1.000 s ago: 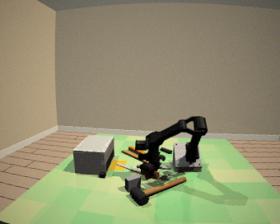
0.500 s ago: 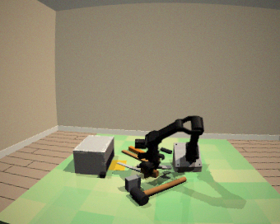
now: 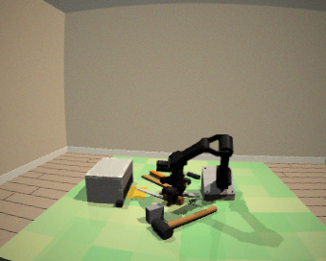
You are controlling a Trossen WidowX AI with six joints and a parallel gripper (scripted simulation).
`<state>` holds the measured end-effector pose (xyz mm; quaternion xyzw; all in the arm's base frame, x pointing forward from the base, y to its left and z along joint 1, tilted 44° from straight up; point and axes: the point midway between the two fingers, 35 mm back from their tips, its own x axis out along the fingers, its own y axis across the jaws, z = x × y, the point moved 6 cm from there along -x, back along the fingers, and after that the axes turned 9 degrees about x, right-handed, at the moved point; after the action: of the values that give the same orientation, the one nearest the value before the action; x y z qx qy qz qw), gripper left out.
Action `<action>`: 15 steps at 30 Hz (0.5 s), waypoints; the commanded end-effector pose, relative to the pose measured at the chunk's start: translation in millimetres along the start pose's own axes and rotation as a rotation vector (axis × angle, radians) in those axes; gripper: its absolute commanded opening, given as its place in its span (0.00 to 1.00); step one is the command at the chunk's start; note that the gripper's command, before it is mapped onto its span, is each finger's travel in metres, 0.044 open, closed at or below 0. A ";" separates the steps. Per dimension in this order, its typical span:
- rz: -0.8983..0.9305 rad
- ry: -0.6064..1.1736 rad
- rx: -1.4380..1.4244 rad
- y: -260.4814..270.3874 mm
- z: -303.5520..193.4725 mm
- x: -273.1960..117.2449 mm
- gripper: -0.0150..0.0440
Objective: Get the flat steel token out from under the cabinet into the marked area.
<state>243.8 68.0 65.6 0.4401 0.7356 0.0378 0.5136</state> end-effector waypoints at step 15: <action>0.002 -0.006 -0.001 -11.9 17.3 -1.7 0.25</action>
<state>247.9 56.3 54.0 0.4405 0.7354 0.0378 0.5135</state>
